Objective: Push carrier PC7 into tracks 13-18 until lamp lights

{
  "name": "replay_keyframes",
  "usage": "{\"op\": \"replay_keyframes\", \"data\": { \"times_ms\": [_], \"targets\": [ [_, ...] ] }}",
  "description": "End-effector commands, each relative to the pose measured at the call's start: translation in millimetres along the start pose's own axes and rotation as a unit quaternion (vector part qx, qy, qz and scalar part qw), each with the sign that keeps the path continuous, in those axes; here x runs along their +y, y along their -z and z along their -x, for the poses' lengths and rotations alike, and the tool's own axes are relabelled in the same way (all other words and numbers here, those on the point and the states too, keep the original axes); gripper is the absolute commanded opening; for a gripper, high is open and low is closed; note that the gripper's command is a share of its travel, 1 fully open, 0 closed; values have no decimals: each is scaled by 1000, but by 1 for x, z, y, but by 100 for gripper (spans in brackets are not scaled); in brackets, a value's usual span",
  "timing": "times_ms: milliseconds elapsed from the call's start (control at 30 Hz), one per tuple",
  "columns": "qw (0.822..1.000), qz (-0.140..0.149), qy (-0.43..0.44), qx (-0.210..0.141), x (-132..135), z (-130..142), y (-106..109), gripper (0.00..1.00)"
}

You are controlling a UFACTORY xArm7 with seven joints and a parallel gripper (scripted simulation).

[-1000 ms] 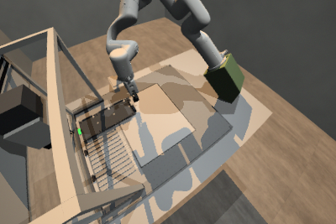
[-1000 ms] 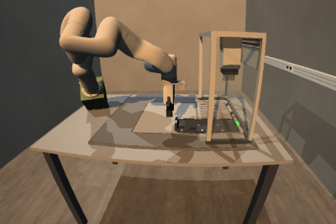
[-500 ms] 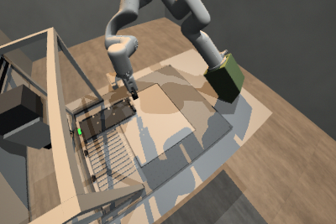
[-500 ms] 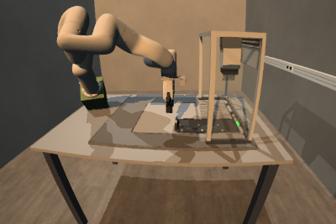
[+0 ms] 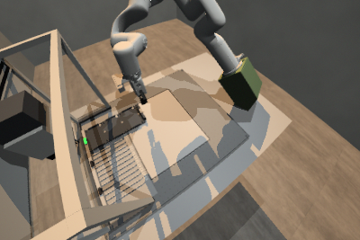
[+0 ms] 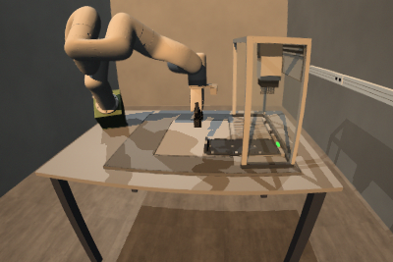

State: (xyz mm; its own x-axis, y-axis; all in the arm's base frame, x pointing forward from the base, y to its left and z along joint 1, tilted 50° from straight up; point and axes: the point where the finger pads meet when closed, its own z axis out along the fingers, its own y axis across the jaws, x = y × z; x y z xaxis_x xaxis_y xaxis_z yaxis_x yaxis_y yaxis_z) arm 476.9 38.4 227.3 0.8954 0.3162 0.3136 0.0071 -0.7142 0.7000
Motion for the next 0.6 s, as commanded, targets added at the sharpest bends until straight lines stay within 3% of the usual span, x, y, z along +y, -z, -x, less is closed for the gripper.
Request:
{"op": "replay_keyframes", "data": {
  "times_ms": [0, 567],
  "targets": [
    [1000, -1, 0, 2, -1, -1, 8, 82],
    [1000, -1, 0, 2, -1, -1, 33, 82]
  ]
}}
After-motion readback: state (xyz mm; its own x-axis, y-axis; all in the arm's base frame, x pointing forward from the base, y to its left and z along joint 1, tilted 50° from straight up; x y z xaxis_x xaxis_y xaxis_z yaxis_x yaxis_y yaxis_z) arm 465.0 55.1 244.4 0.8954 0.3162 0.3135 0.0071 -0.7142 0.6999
